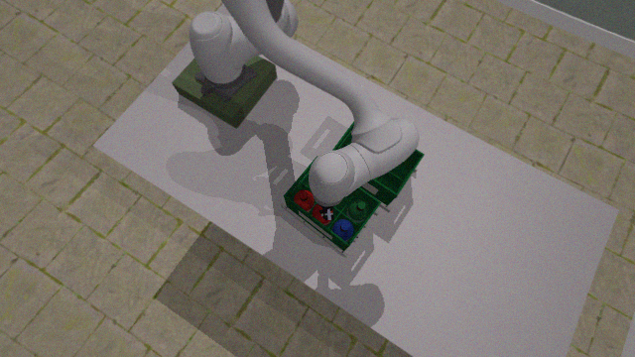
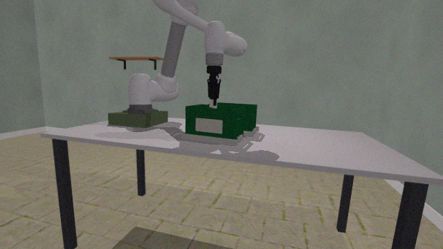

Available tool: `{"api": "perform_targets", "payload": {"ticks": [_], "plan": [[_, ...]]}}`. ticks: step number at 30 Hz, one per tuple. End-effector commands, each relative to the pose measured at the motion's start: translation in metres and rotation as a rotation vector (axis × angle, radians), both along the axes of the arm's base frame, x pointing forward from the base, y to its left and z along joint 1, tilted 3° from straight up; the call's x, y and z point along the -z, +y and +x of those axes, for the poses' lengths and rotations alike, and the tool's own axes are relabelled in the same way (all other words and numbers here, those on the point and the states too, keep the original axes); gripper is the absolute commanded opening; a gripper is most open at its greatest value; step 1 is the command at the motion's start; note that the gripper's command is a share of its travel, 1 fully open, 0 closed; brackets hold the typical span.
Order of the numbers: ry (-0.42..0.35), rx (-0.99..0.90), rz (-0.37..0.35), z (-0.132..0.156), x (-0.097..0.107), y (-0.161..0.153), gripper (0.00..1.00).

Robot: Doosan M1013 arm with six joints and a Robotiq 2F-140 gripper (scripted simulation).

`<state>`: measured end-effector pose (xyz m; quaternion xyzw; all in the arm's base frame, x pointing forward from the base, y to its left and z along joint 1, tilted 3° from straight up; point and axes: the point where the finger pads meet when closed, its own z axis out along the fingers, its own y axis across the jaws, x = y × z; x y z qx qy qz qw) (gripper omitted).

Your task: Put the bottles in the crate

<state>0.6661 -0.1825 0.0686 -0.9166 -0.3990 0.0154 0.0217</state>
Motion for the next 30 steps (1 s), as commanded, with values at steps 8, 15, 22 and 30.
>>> {"api": "perform_targets", "payload": {"ticks": [8,15,22,30], "plan": [[-0.002,-0.005,-0.004,0.001,-0.022,-0.003,0.0],[-0.002,-0.005,-0.004,0.002,-0.03,-0.004,0.0],[-0.002,-0.005,-0.004,0.002,-0.042,-0.004,0.0],[-0.002,-0.005,-0.004,0.003,-0.052,-0.004,0.0]]}}
